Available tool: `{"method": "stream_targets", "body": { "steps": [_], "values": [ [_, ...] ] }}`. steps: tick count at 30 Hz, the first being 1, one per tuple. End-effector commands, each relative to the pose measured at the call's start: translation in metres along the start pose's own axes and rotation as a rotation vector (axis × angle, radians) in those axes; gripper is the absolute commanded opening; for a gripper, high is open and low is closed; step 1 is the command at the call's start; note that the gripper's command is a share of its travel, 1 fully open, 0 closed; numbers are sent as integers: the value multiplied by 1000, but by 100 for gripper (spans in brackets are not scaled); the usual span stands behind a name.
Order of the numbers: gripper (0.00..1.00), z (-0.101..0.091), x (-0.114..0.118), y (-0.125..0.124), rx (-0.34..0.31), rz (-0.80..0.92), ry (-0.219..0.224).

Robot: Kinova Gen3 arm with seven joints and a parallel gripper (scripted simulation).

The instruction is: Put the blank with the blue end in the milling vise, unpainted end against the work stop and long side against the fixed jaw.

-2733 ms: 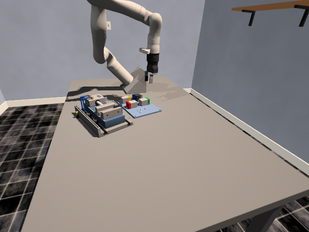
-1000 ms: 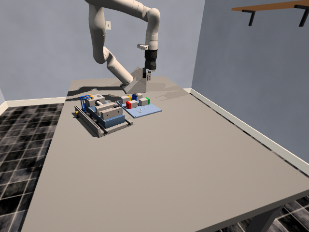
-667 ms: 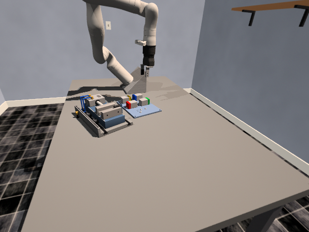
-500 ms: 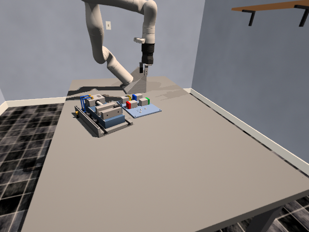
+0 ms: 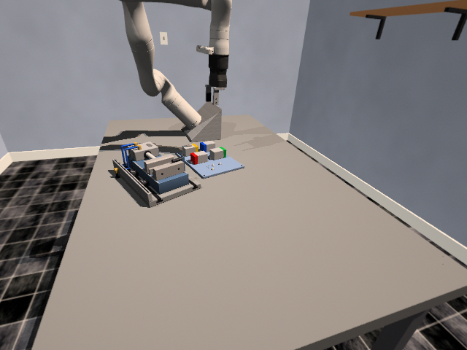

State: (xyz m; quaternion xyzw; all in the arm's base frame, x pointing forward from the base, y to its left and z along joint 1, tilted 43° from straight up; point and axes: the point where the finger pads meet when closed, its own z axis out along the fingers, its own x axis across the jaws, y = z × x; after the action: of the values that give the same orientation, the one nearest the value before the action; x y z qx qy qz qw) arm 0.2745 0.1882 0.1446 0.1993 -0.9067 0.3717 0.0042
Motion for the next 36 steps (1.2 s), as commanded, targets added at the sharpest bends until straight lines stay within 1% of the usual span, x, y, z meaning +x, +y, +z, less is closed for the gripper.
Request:
{"method": "stream_targets", "body": {
  "steps": [1,9,11,12,26,28,29,36],
  "values": [
    [100,-12,-2,-5,-10,8,-12],
    [100,-39,1,-20,-13,12,-16],
    [100,-39,1,-20,-13,12,-16],
    [100,-39,2,-21,-7,6,-9],
    [100,-86,4,-47,-13,11,-16],
    [100,-86,4,-47,-13,11,-16],
    [100,-82,5,-46,-8,7,-10],
    [100,-80,4,-44,-10,9,-13]
  ]
}}
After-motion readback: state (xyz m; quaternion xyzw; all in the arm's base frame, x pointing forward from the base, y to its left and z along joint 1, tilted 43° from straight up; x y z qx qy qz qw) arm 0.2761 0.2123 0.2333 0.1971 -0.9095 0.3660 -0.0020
